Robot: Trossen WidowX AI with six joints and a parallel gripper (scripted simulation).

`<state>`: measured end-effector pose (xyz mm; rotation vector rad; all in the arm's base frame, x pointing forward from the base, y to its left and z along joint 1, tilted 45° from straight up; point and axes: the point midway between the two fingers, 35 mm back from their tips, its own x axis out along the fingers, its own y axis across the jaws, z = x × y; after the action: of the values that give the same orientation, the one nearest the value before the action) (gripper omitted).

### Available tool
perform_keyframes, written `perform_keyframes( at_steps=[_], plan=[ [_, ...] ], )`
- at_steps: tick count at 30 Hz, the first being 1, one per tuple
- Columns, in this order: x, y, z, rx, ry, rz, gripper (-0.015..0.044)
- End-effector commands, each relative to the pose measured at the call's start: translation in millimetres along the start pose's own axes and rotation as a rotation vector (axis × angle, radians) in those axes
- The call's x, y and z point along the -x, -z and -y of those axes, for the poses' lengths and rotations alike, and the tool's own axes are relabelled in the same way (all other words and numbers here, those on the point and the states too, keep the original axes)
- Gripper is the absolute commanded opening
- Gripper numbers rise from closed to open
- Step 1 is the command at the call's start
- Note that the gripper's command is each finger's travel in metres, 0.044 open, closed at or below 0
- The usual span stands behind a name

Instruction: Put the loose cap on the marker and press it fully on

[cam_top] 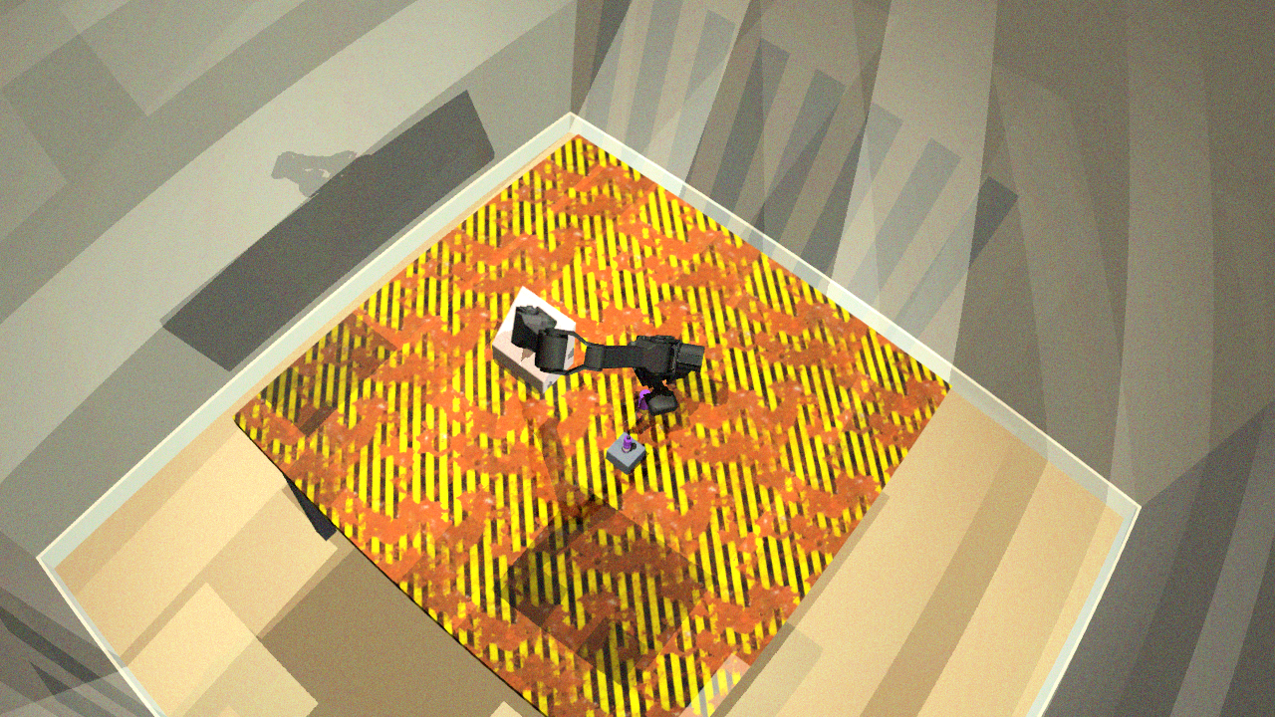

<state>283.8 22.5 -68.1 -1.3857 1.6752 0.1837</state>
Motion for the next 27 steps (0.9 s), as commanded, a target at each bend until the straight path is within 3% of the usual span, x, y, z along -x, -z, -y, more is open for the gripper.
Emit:
perform_keyframes(
  at_steps=[1,23,27],
  plan=[
    [-10,3,-2,0.009,-0.002,-0.009,0.0244],
    [-40,5,-3,0.009,0.0,-0.013,0.0244],
    [-40,5,-3,0.009,0.0,-0.013,0.0139]
  ],
)
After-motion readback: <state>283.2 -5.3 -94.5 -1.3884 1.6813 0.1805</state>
